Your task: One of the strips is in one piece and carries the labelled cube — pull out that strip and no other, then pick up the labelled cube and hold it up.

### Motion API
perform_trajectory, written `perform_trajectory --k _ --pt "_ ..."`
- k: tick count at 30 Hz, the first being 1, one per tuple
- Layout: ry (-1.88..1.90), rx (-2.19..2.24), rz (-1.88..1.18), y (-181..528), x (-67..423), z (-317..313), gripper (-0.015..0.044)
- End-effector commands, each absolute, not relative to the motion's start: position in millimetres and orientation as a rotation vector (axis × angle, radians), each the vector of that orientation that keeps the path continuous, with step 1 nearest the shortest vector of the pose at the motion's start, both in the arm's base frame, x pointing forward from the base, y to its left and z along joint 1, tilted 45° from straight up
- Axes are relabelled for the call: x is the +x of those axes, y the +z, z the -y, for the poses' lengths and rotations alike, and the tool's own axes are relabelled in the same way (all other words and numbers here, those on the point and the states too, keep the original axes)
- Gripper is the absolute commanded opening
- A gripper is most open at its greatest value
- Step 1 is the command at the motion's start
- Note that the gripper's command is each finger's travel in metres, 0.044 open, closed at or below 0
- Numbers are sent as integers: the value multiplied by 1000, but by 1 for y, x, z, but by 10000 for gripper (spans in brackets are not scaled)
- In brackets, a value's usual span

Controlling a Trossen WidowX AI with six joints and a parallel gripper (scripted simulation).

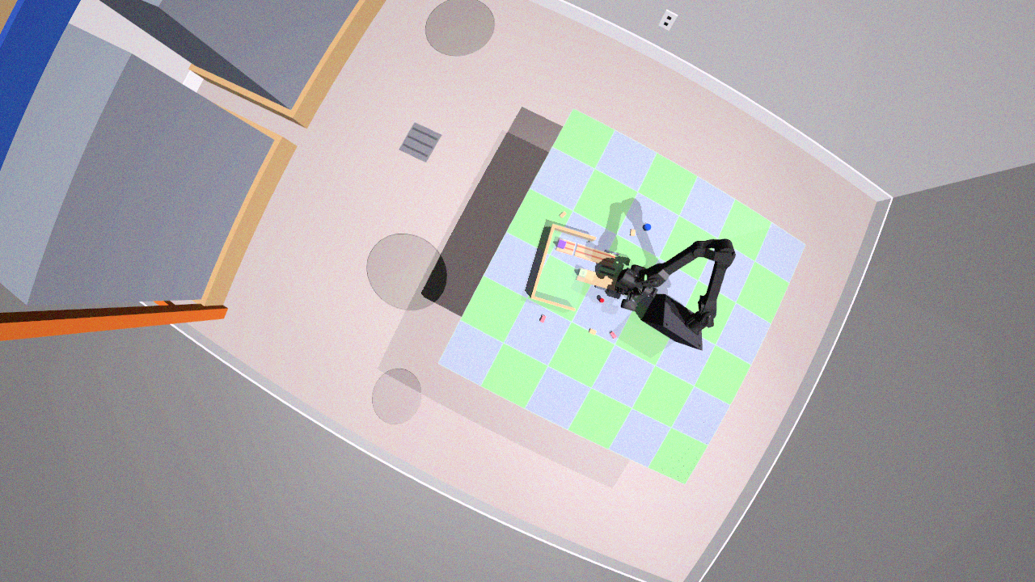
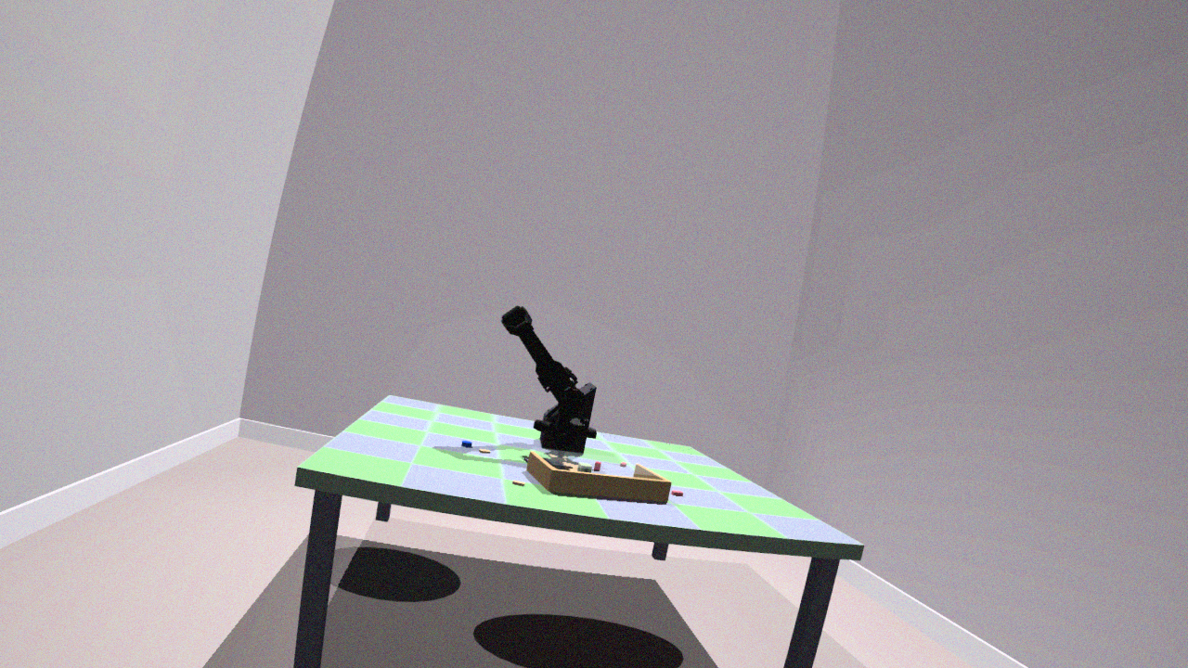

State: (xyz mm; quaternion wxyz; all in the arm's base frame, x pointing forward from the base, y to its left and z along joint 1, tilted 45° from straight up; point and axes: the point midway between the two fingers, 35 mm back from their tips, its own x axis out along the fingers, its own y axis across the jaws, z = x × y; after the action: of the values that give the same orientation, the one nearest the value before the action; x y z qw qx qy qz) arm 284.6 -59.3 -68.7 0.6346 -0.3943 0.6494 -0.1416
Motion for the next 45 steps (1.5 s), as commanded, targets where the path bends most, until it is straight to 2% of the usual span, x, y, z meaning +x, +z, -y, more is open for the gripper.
perform_trajectory --k 1,34,45 --pt "-329 -908 -1514 -70 271 66 0" --pt "-328 -910 -1516 -63 226 80 0" --pt "-328 -910 -1516 -63 225 81 0"
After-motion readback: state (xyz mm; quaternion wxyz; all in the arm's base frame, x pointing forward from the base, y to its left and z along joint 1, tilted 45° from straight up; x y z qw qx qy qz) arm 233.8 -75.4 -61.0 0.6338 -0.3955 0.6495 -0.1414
